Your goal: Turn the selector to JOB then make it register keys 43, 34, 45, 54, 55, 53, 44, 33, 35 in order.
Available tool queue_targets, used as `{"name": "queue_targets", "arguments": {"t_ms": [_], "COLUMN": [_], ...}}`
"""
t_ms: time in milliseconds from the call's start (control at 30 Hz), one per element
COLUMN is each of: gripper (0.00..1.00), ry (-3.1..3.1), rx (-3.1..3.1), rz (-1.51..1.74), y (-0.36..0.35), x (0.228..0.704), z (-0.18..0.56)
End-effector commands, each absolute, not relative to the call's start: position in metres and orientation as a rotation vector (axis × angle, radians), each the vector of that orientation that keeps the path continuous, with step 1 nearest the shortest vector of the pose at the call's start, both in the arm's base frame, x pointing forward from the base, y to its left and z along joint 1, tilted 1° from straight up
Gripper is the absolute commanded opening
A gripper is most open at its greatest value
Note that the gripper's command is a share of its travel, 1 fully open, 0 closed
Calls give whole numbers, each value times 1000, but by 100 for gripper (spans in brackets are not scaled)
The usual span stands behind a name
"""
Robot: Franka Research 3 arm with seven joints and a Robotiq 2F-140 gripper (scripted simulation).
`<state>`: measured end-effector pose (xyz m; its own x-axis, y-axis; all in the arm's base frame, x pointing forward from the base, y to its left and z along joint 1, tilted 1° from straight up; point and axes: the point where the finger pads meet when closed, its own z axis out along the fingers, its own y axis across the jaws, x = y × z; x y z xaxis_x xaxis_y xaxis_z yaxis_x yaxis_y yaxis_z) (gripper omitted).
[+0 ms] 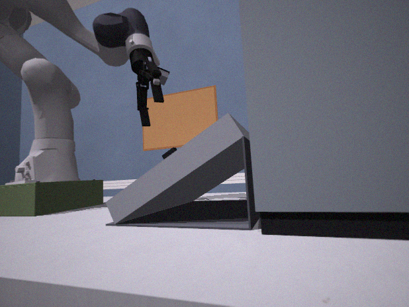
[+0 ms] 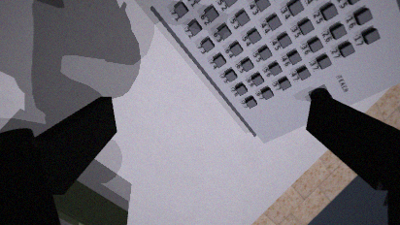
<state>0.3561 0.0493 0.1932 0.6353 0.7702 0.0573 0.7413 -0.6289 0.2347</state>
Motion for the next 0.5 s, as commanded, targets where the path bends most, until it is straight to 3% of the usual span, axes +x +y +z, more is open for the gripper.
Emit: {"name": "queue_targets", "arguments": {"t_ms": [0, 467], "gripper": [100, 100], "ry": [1439, 1672], "rx": [2532, 2303], "rz": [298, 378], "y": [49, 34], "x": [379, 415], "z": [189, 166]}}
